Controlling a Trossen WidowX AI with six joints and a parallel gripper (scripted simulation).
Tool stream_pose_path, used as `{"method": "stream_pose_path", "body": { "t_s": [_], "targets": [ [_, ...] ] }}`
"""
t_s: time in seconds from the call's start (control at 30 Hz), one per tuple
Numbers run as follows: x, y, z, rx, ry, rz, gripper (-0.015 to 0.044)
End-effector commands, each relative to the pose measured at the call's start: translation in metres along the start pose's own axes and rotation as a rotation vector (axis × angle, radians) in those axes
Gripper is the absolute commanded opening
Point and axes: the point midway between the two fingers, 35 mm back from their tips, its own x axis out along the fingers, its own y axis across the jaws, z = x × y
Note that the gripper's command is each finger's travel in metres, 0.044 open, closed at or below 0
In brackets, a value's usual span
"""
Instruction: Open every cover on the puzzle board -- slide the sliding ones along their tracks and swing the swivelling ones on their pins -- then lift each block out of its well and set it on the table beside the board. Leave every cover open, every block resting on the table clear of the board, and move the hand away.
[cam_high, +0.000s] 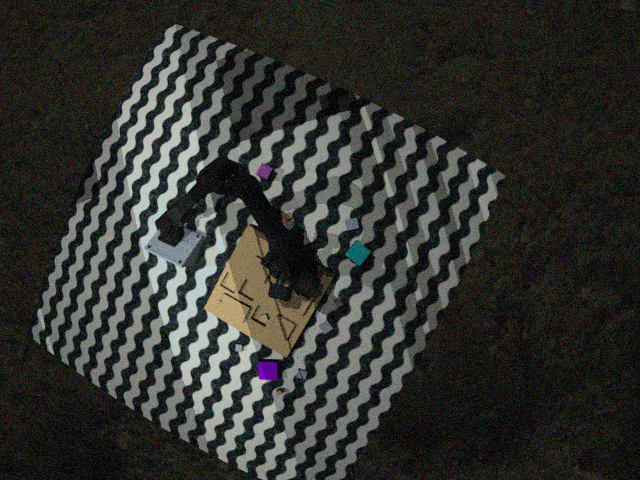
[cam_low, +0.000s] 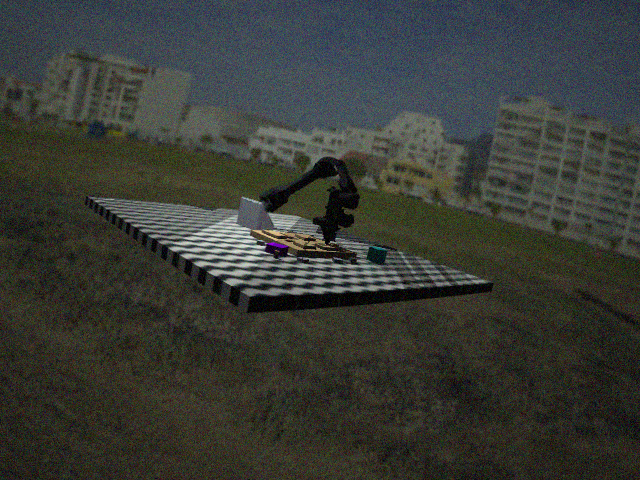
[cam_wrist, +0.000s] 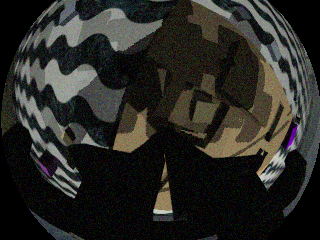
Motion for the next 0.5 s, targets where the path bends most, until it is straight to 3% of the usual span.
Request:
{"method": "stream_pose_path", "body": {
  "t_s": [0.0,0.47],
  "targets": [
    [0.000,-0.001,0.001,-0.001,-0.001,-0.001,0.0000],
    [-0.005,-0.015,0.011,0.003,0.006,0.002,0.0000]
  ]
}}
